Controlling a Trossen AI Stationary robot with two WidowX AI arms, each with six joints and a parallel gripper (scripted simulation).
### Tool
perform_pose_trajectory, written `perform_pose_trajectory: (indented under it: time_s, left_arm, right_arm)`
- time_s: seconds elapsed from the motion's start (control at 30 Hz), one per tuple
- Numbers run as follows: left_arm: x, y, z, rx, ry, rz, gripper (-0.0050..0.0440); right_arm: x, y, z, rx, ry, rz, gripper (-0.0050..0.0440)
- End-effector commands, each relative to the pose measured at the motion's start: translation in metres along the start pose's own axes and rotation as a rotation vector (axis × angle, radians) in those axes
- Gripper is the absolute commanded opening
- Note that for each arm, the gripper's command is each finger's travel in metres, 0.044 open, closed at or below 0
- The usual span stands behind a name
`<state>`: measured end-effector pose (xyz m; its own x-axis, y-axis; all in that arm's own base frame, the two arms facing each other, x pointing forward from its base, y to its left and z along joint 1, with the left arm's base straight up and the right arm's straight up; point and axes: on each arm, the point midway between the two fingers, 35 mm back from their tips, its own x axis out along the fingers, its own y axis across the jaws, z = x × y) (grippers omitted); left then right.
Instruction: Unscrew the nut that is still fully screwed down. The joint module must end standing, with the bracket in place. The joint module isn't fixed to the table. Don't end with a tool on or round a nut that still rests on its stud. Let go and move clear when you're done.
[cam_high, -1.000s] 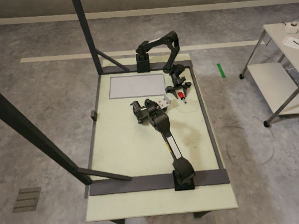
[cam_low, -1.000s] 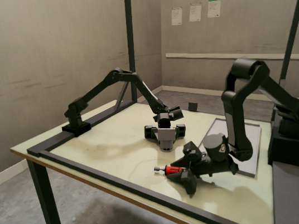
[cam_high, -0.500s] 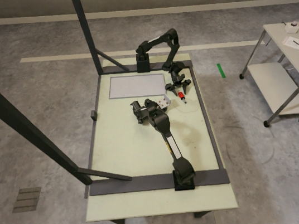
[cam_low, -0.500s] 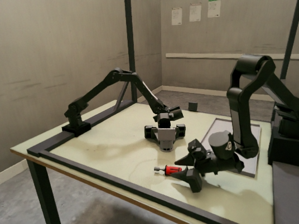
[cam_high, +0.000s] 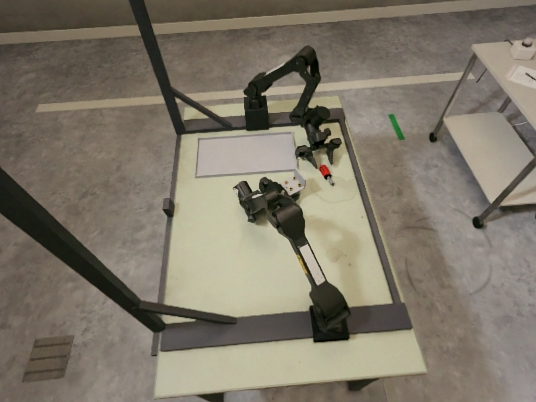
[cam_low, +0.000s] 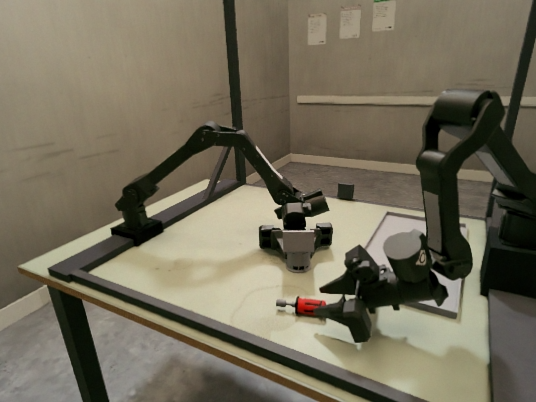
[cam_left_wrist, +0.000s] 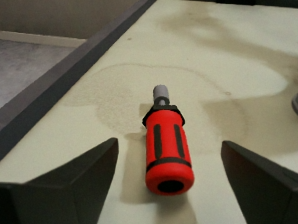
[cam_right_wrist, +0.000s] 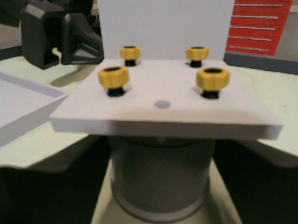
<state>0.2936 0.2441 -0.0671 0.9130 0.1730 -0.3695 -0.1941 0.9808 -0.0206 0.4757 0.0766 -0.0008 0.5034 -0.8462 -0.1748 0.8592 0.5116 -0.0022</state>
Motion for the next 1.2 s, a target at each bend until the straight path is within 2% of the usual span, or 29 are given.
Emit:
perform_pose_trajectory:
  time_s: [0.0,0.27,1.0,1.17]
  left_arm:
    - [-0.006,0.004,0.015,0.026,-0.026,0.006,0.0300]
    - [-0.019,0.003,0.018,0.026,-0.025,0.006,0.0300]
    - [-0.025,0.003,0.017,0.019,-0.020,0.005,0.0300]
    - [-0.026,0.027,0.053,0.028,-0.052,0.087,0.0300]
  right_arm:
    - [-0.002,0.005,0.023,0.051,-0.005,0.007,0.0245]
    - [-0.002,0.005,0.023,0.051,-0.005,0.007,0.0245]
    - [-0.002,0.005,0.023,0.051,-0.005,0.007,0.0245]
    - [-0.002,0.005,0.023,0.051,-0.005,0.007,0.0245]
